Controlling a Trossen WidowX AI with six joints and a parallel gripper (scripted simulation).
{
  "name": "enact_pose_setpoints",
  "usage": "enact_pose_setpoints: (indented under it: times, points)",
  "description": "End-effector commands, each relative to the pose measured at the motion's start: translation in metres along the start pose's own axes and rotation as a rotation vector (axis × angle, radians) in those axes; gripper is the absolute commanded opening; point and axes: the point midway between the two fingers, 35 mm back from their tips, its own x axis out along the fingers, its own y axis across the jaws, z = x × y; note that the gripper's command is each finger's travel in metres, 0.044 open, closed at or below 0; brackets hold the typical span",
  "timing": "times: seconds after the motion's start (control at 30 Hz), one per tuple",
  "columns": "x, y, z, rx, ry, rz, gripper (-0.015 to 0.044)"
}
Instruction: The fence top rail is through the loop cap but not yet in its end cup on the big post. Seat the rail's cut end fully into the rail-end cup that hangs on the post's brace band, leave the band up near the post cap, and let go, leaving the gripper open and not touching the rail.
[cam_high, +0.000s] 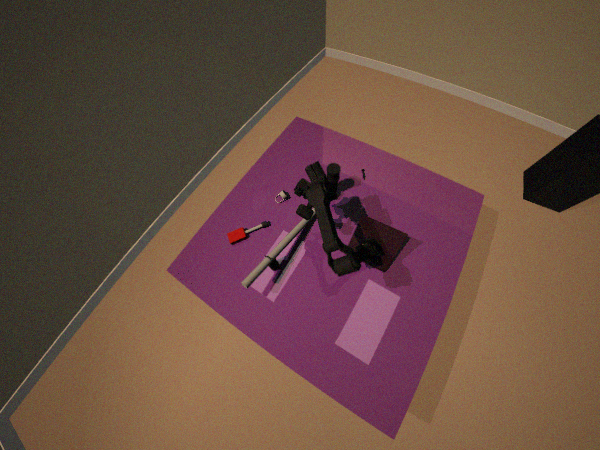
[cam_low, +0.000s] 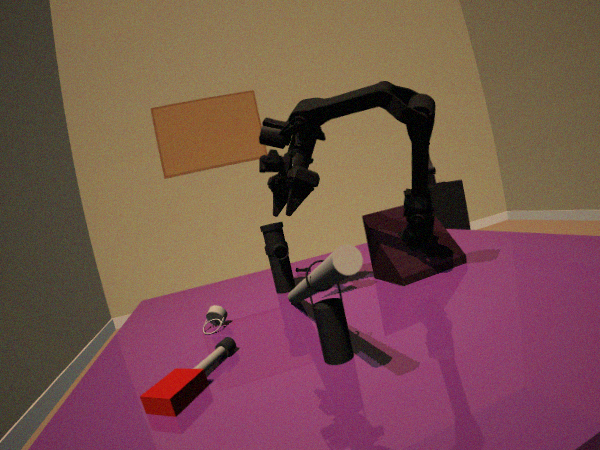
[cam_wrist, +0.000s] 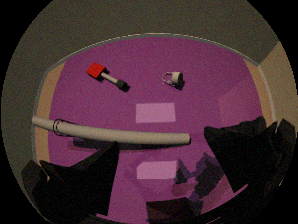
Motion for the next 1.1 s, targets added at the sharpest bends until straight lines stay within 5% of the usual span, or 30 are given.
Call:
enact_pose_setpoints:
  times: [0.0, 0.3, 0.6, 1.07]
  points:
    - [-0.001, 0.003, 0.000, 0.029, 0.002, 0.004, 0.0440]
    - [0.039, 0.013, -0.004, -0.557, 0.204, 0.078, 0.0440]
    - [0.087, 0.032, -0.018, -1.343, 0.415, 0.371, 0.0440]
    - [0.098, 0.032, -0.023, -1.359, 0.418, 0.379, 0.0440]
